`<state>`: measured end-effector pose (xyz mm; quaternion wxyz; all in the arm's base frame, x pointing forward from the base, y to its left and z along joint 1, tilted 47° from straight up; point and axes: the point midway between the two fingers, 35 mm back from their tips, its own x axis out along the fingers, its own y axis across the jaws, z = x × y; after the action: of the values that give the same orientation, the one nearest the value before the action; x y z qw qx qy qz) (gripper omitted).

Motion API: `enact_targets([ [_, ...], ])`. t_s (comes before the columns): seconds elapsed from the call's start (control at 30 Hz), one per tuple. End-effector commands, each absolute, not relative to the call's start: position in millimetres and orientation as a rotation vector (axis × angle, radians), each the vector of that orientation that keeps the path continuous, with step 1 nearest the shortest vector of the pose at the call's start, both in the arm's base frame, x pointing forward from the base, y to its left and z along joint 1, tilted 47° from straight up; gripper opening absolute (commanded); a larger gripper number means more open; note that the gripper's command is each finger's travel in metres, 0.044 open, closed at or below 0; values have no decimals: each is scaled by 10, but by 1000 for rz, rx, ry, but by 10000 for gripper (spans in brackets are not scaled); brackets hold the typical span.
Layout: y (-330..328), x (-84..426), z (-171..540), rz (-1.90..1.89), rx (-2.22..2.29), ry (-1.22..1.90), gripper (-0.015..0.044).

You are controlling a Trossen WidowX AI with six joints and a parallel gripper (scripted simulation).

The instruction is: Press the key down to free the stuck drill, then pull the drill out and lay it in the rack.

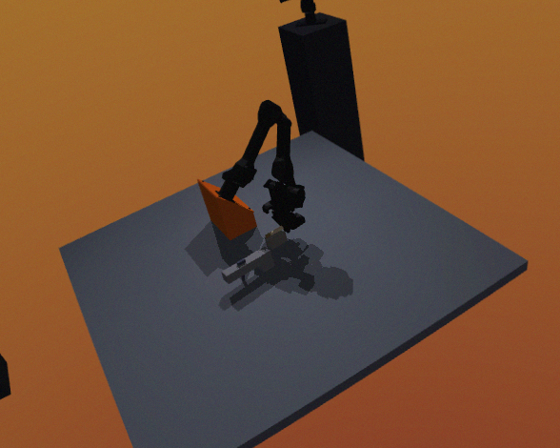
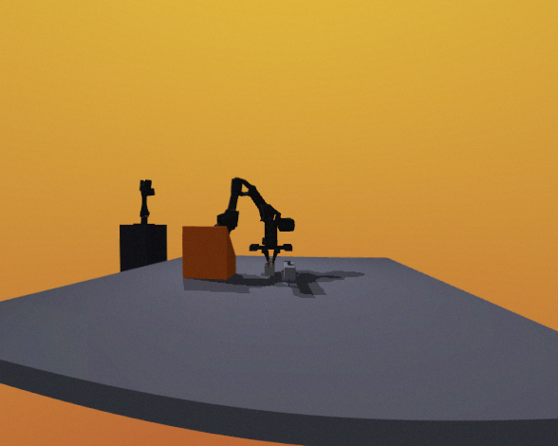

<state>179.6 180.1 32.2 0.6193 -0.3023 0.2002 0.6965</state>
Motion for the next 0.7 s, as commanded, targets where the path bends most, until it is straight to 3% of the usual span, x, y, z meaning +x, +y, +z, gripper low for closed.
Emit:
enact_targets([
  [0.0,1823,1781,275,1600,-693,475,0],
  [0.67,1914,1752,154,1600,-692,475,0],
])
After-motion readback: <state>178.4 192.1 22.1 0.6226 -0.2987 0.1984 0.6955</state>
